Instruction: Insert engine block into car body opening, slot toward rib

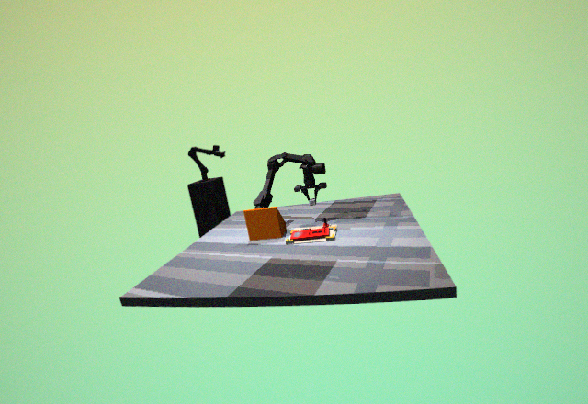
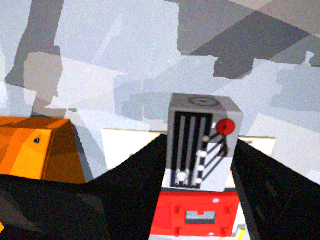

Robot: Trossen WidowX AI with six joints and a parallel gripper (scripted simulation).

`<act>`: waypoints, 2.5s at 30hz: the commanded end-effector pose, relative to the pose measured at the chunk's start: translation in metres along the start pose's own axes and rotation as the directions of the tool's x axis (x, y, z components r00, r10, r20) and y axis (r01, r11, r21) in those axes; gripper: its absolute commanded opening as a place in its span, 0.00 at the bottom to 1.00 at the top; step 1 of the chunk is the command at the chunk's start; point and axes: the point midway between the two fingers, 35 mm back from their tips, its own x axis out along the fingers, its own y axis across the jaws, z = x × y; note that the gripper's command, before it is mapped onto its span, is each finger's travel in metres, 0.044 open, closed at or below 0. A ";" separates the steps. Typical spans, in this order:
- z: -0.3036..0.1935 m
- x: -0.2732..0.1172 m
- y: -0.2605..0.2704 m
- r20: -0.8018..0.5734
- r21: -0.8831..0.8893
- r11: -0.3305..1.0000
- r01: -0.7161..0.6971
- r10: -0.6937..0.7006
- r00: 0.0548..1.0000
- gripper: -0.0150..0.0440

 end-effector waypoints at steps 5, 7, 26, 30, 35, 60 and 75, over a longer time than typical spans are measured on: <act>-0.024 0.005 -0.013 -0.007 0.168 0.986 0.005 -0.004 1.000 0.25; -0.029 0.007 -0.016 -0.008 0.210 0.978 0.006 -0.004 1.000 0.25; -0.085 0.023 -0.035 -0.013 0.568 0.823 0.013 -0.006 1.000 0.25; -0.097 0.027 -0.038 -0.014 0.631 0.775 0.014 -0.006 1.000 0.25; -0.112 0.031 -0.041 -0.015 0.704 0.710 0.015 -0.007 1.000 0.25; -0.188 0.060 -0.045 -0.014 0.959 0.282 0.015 -0.007 1.000 0.25; -0.216 0.072 -0.043 -0.012 0.998 0.063 0.012 -0.007 1.000 0.43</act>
